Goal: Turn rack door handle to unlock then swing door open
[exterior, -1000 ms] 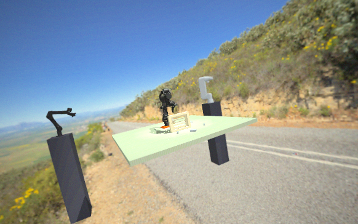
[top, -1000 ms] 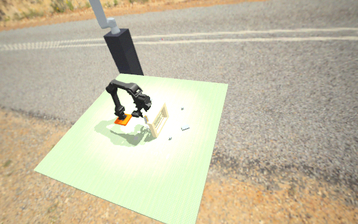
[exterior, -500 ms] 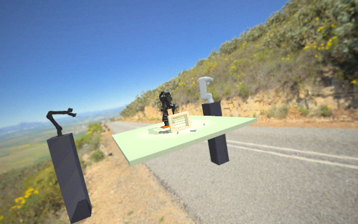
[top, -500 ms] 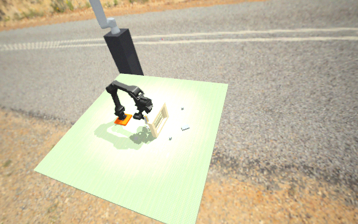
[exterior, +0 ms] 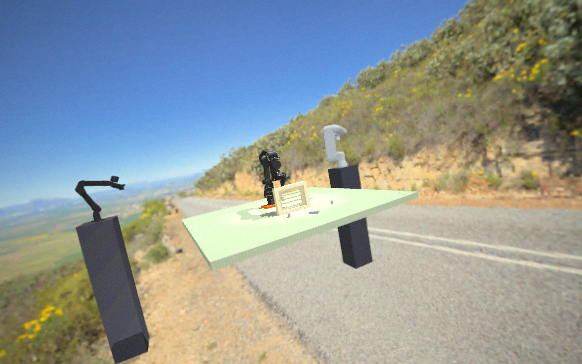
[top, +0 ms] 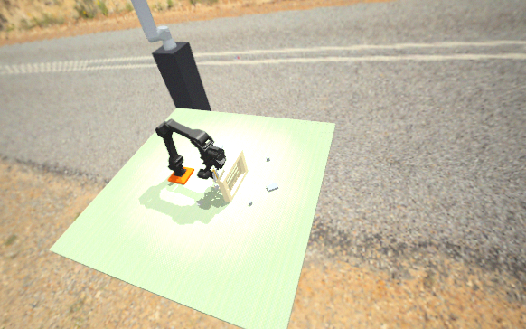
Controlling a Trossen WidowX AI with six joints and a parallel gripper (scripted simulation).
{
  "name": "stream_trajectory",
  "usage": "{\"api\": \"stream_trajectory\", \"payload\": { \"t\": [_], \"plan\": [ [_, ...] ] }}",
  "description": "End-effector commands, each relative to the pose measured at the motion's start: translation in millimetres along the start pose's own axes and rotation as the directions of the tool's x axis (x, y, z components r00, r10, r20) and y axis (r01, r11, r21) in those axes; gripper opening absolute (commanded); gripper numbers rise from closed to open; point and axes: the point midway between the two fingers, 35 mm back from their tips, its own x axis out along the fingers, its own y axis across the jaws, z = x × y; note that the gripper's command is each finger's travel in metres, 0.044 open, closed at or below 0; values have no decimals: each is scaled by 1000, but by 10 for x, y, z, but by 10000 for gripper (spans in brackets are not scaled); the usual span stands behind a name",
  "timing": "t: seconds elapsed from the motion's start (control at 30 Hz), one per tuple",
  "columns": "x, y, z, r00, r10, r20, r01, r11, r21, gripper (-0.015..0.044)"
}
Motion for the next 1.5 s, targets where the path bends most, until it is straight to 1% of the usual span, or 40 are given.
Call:
{"api": "stream_trajectory", "payload": {
  "t": [0.0,0.2,0.43,0.87,1.0,1.07,1.23,1.47],
  "plan": [
    [74,-5,-9,1000,-6,-5,6,1000,6,286],
    [148,-4,-17,1000,-7,-10,7,1000,6,286],
    [148,-4,-17,1000,-7,-10,7,1000,6,102],
    [148,-4,-17,1000,-7,-10,7,1000,6,15],
    [148,-4,-17,1000,-7,-10,8,1000,15,14],
    [148,-4,-17,1000,-7,-10,8,997,79,14],
    [148,-4,-17,1000,-7,-10,10,947,320,14],
    [148,-4,-17,1000,-7,-10,12,783,622,14]
  ]
}}
